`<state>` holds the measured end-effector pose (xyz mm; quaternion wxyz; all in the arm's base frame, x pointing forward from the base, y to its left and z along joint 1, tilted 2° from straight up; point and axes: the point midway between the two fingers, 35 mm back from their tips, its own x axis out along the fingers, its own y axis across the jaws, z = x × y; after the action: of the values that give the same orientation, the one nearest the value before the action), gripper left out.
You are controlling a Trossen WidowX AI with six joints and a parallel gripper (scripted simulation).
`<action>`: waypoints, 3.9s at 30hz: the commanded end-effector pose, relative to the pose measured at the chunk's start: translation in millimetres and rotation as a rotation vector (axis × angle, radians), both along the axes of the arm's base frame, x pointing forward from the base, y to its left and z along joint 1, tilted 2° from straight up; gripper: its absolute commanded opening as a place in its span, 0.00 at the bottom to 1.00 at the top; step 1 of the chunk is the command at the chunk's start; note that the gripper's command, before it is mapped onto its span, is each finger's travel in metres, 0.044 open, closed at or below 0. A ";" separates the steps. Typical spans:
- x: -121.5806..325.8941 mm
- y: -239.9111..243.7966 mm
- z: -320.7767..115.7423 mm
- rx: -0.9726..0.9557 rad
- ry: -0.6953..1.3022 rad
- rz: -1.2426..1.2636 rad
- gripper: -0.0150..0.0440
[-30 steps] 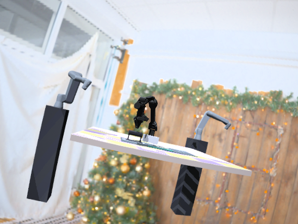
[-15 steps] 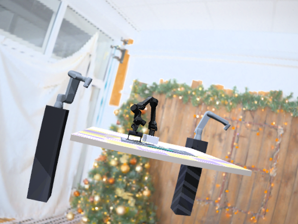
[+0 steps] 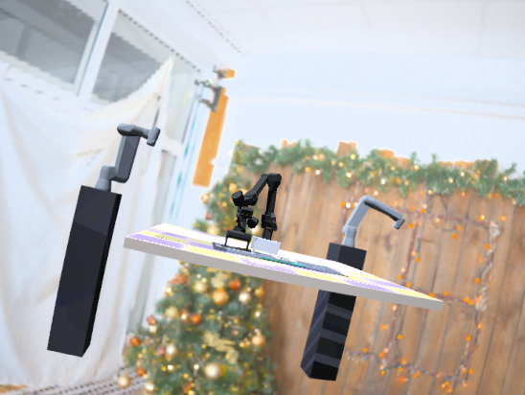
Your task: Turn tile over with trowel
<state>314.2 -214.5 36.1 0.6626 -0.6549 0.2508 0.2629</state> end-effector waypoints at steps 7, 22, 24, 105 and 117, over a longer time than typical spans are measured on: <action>1.4 2.6 1.9 -0.009 -0.041 0.006 0.76; 19.9 1.5 -12.5 -0.009 -0.043 0.005 0.76; 22.4 1.5 -14.5 -0.009 -0.043 0.005 0.76; 50.0 12.5 23.7 -0.016 -0.044 0.013 0.25; 65.8 58.1 17.6 -0.065 -0.043 0.041 0.25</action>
<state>374.2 -165.7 46.7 0.6473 -0.6747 0.2365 0.2641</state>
